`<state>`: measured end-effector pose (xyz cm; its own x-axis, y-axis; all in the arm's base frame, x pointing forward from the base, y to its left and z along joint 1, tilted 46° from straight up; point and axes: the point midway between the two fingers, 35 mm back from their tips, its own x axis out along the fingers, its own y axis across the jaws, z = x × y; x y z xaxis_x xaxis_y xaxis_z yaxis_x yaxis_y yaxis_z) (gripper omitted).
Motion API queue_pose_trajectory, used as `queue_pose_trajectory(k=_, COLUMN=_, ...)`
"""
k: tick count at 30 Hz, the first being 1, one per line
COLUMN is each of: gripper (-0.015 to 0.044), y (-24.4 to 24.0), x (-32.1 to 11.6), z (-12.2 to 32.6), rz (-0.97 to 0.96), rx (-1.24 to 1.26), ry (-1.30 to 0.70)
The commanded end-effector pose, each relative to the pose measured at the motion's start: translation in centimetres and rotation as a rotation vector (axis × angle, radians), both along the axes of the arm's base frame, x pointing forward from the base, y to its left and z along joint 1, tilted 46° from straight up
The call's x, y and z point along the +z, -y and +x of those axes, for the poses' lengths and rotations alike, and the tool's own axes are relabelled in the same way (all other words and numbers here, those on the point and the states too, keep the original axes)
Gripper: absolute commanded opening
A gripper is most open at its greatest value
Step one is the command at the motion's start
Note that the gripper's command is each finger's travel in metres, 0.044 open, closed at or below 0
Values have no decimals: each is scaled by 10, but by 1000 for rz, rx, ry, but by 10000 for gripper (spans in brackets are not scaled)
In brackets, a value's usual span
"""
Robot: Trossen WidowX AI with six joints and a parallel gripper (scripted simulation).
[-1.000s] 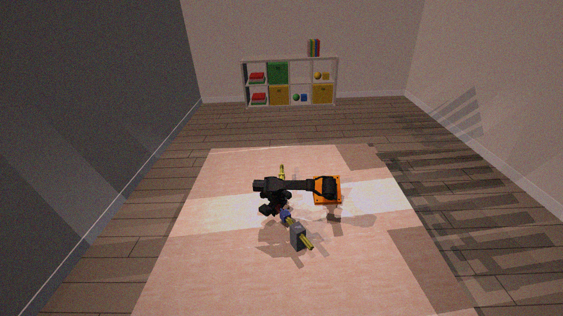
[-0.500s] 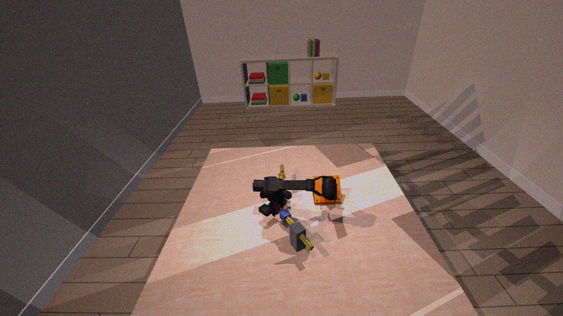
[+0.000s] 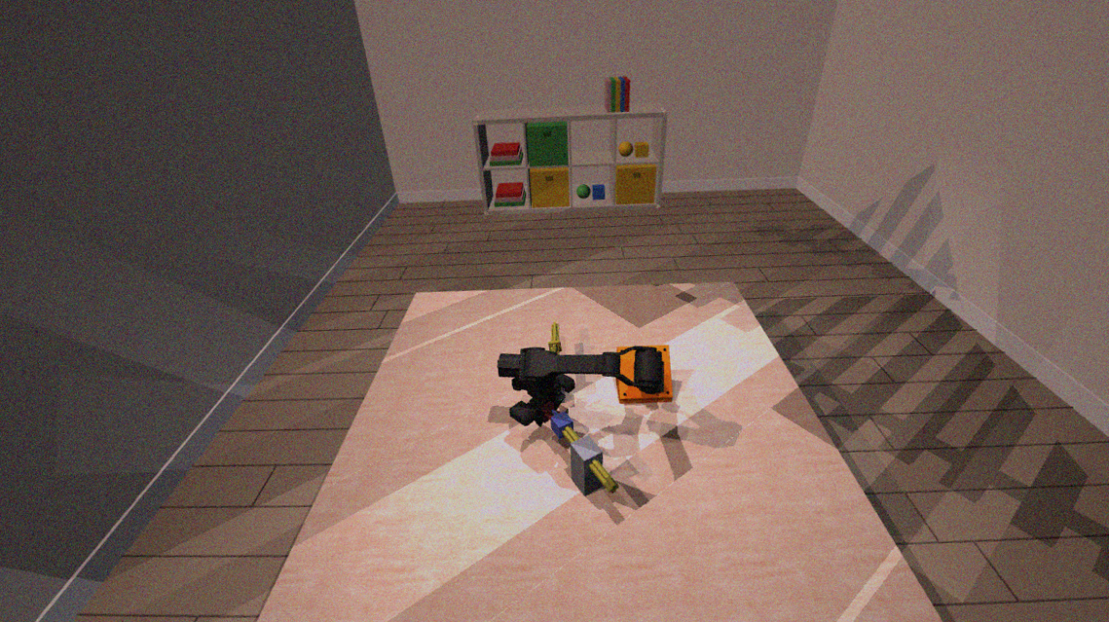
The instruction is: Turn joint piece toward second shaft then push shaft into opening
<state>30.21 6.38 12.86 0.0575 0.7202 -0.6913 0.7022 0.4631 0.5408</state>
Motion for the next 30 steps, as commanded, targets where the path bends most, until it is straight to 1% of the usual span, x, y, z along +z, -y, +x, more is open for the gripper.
queue_pose_trajectory(k=1, gripper=182, y=0, x=0, z=0, rz=2, rx=-3, ry=-2)
queue_pose_trajectory(k=27, gripper=182, y=0, x=0, z=0, rz=2, rx=-3, ry=-2)
queue_pose_trajectory(k=28, gripper=156, y=0, x=0, z=0, rz=0, rx=0, ry=0)
queue_pose_trajectory(k=30, gripper=147, y=0, x=0, z=0, rz=0, rx=0, ry=0)
